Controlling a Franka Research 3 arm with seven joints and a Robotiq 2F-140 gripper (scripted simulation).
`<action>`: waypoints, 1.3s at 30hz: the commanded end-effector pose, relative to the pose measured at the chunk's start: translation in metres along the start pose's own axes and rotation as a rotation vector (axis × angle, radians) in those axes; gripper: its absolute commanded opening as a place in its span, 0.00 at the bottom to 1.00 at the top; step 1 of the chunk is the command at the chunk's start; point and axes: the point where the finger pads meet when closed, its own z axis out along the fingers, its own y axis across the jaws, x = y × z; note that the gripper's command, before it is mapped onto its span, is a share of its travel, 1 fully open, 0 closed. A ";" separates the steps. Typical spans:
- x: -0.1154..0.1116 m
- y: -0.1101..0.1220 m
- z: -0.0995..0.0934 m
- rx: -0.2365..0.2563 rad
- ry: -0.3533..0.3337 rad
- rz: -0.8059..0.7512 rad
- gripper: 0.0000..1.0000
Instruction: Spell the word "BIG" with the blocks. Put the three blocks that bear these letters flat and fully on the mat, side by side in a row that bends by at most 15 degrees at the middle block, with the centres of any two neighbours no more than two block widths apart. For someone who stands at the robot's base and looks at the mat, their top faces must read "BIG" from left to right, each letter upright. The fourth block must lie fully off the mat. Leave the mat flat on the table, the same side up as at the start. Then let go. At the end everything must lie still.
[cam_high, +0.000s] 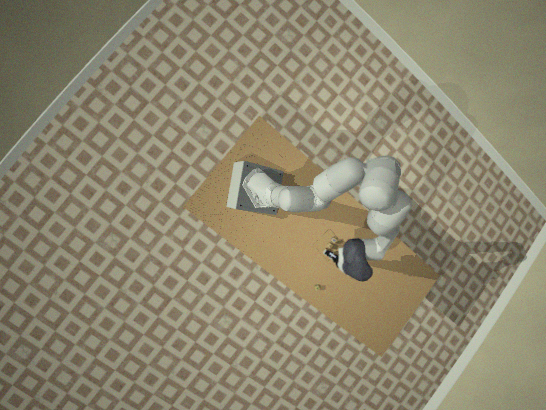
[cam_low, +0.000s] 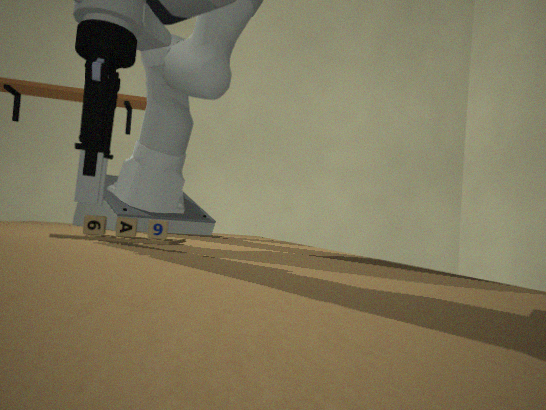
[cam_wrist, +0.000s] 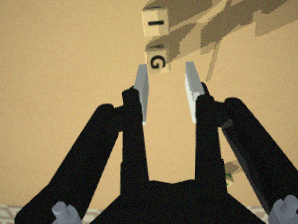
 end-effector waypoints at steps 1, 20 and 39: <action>0.007 -0.006 -0.010 0.021 0.022 0.007 0.25; 0.006 -0.005 -0.053 0.021 0.022 0.007 1.00; 0.006 -0.005 -0.053 0.021 0.022 0.007 1.00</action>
